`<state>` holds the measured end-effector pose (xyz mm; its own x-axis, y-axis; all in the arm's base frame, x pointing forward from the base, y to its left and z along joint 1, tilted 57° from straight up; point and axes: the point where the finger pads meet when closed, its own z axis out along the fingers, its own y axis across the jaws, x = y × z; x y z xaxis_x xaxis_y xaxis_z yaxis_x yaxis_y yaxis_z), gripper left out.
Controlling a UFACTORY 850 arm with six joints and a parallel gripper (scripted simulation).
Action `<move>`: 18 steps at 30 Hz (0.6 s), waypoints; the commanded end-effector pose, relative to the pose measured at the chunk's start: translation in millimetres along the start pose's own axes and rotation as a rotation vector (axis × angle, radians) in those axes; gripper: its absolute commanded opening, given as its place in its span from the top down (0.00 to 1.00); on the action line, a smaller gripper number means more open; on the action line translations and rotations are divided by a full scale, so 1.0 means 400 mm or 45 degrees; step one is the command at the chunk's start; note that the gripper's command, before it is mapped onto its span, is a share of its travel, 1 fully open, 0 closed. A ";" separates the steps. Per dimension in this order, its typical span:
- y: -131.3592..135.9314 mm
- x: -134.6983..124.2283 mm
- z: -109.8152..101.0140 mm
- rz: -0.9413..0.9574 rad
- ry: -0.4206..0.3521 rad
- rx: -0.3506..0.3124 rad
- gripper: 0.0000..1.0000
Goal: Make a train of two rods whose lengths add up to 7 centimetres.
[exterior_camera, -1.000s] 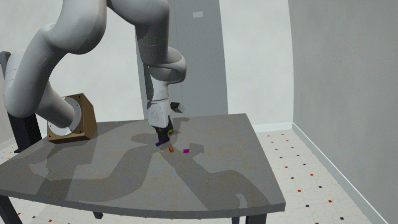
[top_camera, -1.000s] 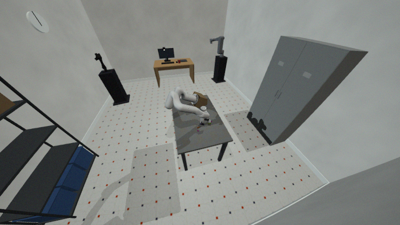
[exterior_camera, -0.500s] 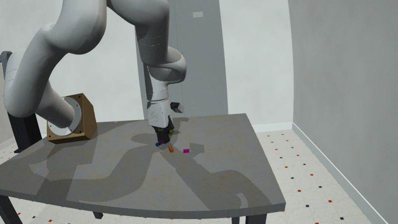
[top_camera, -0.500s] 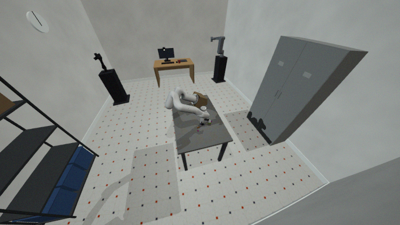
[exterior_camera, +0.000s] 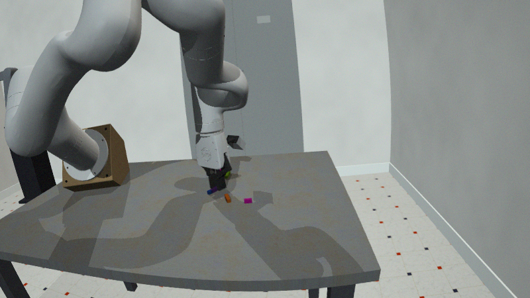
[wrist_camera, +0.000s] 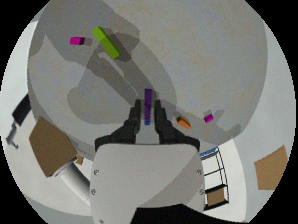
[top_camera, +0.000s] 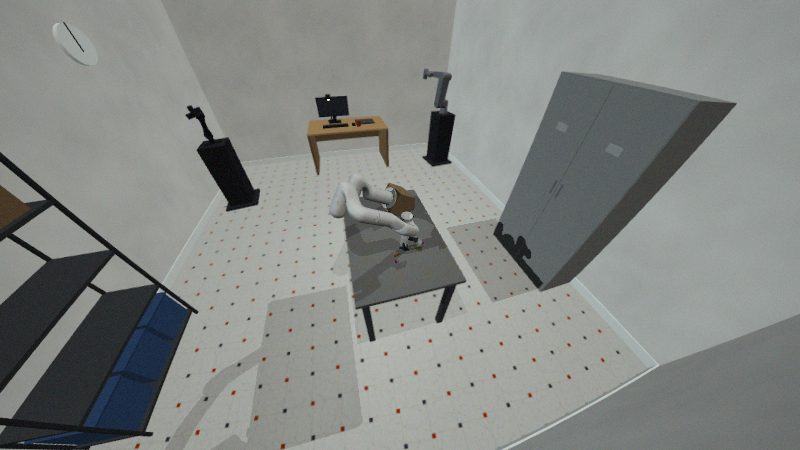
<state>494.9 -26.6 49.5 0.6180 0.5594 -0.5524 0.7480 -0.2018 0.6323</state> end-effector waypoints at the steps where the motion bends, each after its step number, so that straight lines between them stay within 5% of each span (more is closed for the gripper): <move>1: 0.001 0.001 -0.032 0.001 0.002 -0.001 0.76; 18: 0.001 0.001 -0.207 0.001 0.002 -0.001 0.76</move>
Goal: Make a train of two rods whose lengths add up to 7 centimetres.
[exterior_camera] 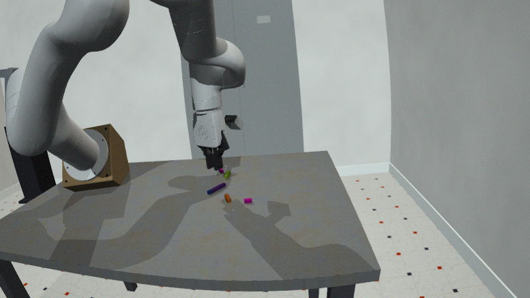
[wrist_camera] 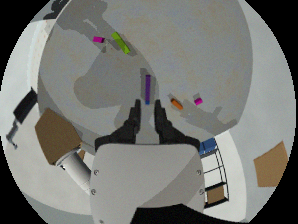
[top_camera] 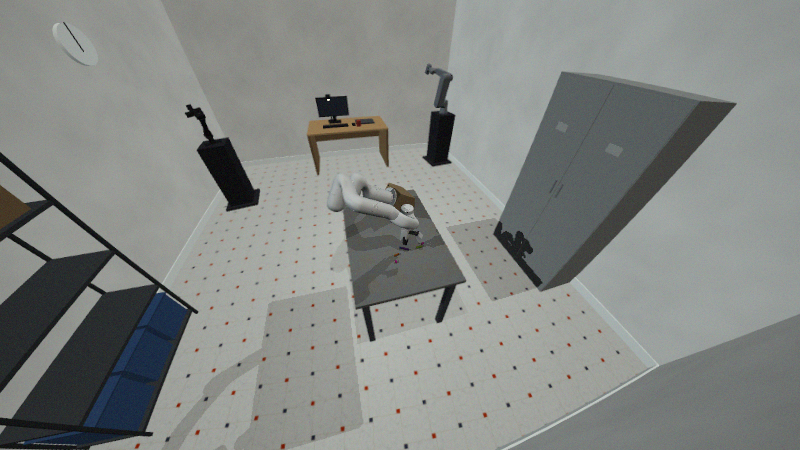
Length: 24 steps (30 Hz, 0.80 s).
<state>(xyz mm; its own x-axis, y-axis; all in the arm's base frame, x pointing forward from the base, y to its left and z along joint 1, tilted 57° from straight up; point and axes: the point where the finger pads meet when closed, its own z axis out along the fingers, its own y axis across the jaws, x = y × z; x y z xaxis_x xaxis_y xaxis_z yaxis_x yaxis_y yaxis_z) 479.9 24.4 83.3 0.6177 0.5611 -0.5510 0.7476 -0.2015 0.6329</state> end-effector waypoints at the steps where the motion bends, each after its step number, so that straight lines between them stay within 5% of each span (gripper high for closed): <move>1: 0.001 0.000 -0.055 0.000 -0.001 0.000 0.76; 8: 0.001 0.000 -0.063 0.000 -0.001 0.000 0.76; 9: 0.001 0.000 -0.063 0.000 -0.001 0.000 0.00; 24: 0.001 0.000 -0.063 0.000 -0.001 0.000 0.00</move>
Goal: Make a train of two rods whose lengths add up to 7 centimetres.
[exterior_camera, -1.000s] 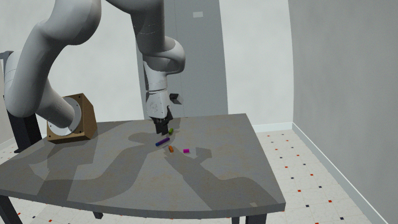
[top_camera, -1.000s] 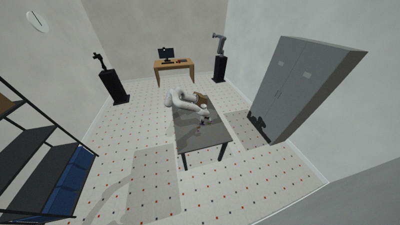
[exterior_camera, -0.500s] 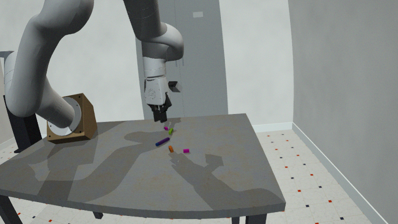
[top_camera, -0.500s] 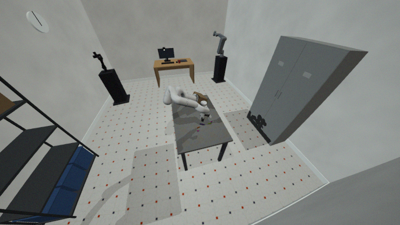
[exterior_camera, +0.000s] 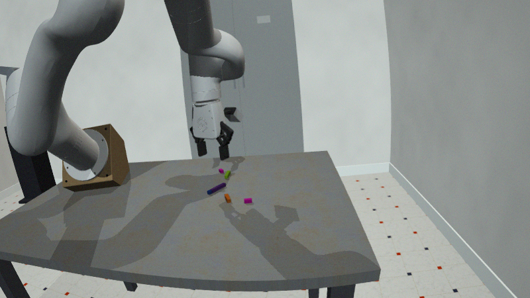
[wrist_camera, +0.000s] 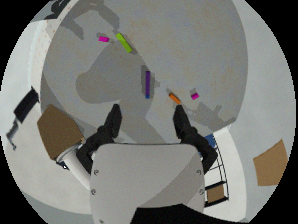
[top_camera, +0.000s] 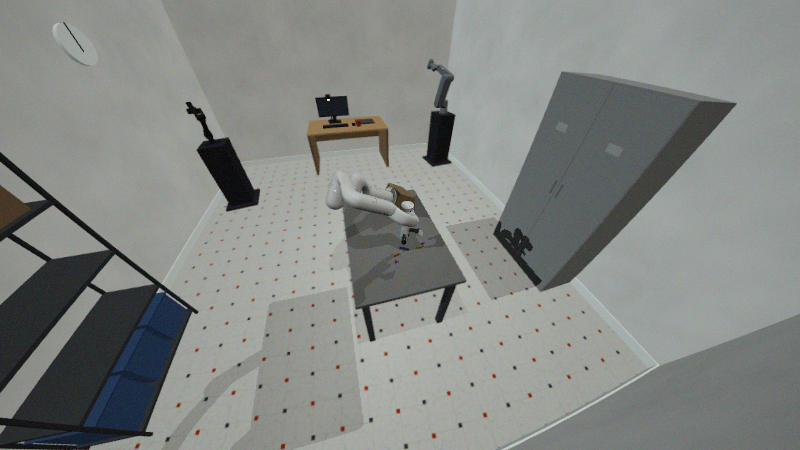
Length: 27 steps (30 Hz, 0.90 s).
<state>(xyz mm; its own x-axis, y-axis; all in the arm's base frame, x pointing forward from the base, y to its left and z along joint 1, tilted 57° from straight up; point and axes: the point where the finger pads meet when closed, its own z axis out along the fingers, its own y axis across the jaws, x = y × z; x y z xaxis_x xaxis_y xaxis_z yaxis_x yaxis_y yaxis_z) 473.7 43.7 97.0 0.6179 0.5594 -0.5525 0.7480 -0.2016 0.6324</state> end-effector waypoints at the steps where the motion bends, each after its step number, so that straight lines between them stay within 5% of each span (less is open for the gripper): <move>1: 0.001 0.001 -0.002 0.001 0.002 -0.001 0.00; 14: 0.001 0.001 -0.027 0.001 0.002 -0.001 0.00; 27: 0.001 0.001 -0.182 0.001 0.002 -0.001 0.00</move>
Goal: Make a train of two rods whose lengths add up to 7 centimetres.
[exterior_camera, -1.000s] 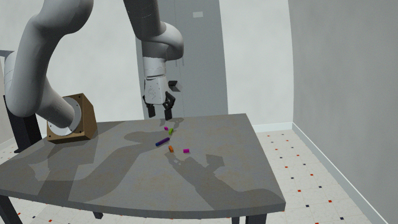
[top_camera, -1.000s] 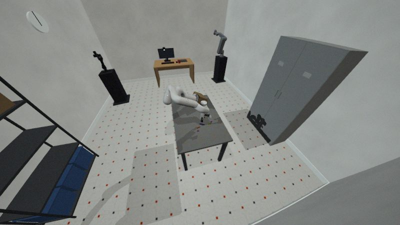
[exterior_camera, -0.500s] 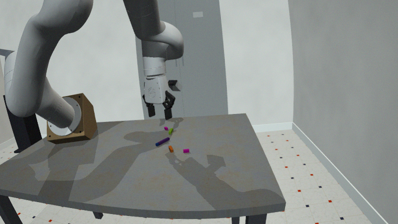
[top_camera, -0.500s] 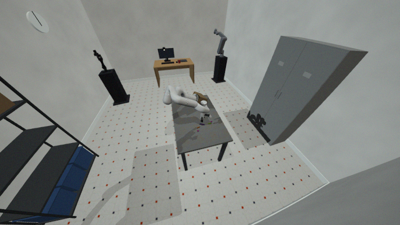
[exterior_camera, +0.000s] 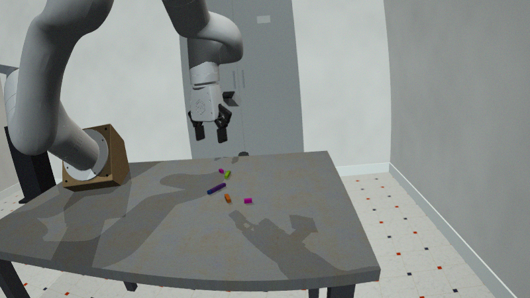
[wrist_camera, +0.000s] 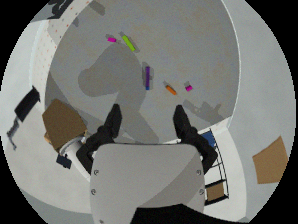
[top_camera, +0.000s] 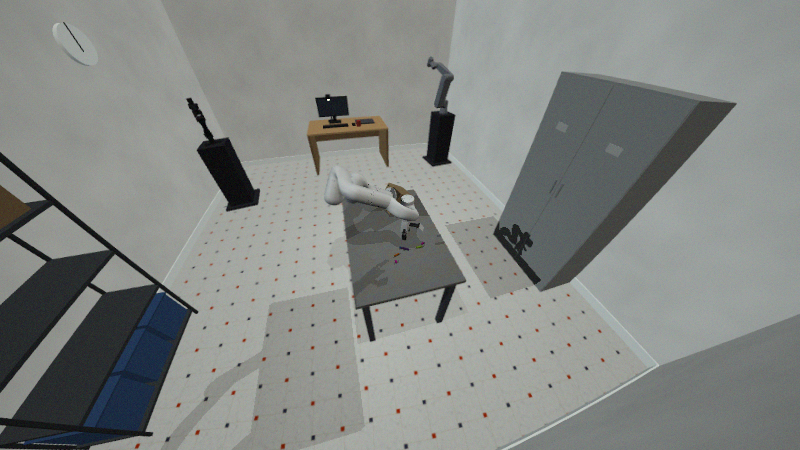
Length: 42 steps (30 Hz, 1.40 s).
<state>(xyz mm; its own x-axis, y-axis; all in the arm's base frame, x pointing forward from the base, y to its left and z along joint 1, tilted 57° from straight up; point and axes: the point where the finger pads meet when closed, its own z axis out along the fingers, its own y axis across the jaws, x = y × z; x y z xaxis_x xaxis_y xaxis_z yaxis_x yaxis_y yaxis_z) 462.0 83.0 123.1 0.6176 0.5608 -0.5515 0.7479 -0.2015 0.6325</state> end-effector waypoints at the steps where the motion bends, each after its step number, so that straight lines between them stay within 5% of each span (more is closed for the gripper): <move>1: 0.001 0.000 -0.070 0.001 -0.001 -0.001 0.00; 42: 0.001 0.000 -0.098 0.001 -0.001 -0.001 0.00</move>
<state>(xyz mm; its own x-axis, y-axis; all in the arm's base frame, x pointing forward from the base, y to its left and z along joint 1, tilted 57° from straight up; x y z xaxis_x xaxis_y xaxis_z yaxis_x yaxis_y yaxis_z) 452.5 113.8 144.5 0.6179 0.5594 -0.5526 0.7480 -0.2015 0.6324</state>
